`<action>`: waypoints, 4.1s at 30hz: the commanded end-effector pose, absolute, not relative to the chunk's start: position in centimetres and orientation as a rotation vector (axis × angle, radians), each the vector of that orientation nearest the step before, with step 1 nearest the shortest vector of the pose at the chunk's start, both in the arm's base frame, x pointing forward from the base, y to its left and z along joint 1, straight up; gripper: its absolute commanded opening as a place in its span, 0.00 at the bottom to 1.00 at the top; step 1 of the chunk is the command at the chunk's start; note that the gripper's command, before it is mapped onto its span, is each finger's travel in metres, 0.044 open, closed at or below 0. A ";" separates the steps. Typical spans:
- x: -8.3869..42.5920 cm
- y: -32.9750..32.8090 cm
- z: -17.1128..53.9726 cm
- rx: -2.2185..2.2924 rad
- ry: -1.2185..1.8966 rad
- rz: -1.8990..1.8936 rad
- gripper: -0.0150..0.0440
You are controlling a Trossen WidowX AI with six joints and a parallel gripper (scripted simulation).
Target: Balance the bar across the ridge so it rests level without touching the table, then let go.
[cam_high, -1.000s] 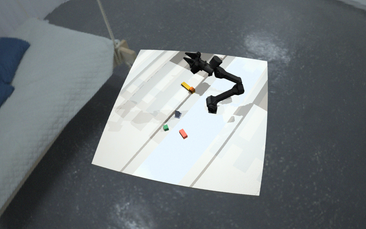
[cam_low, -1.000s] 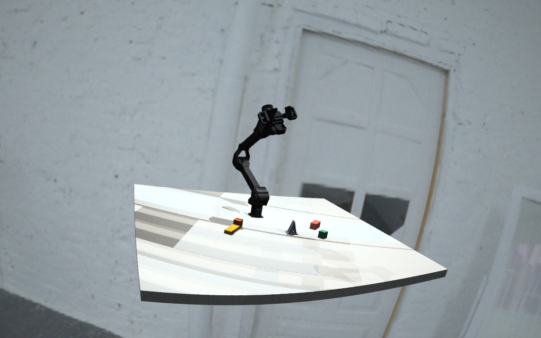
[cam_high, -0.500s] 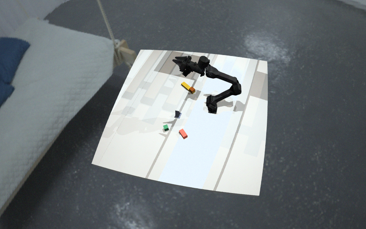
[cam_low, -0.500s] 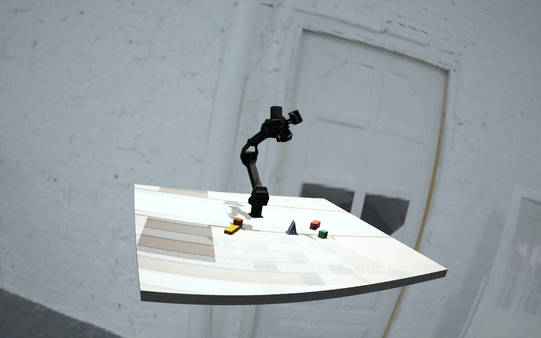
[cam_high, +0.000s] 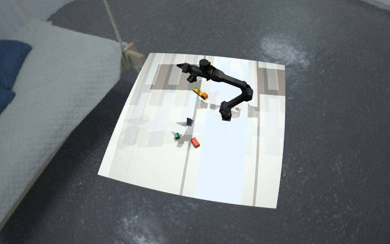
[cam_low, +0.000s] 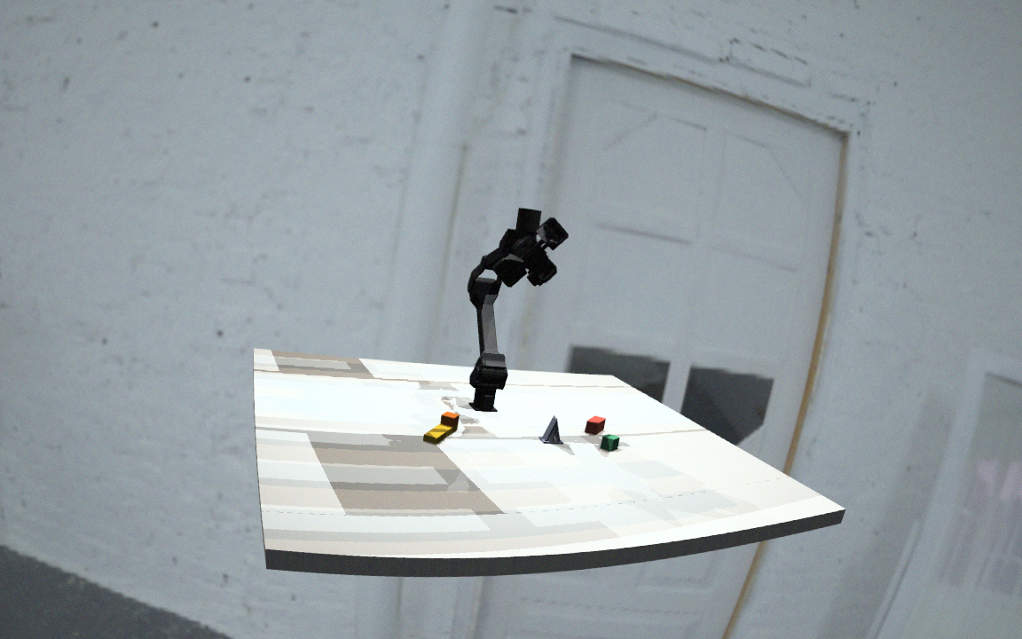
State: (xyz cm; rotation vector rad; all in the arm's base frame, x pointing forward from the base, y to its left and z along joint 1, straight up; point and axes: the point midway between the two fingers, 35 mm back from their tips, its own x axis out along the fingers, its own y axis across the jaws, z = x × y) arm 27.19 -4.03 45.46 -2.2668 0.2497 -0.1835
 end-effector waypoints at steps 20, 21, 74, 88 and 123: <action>32.2 -10.3 34.8 -1.560 0.636 0.050 0.79; 32.3 -10.6 34.4 -1.525 0.653 0.054 0.79; 25.4 -19.6 14.3 0.469 1.479 -0.493 0.79; 25.5 -19.8 9.8 0.494 1.487 -0.508 0.79; 25.4 -19.8 4.8 0.494 1.487 -0.508 0.79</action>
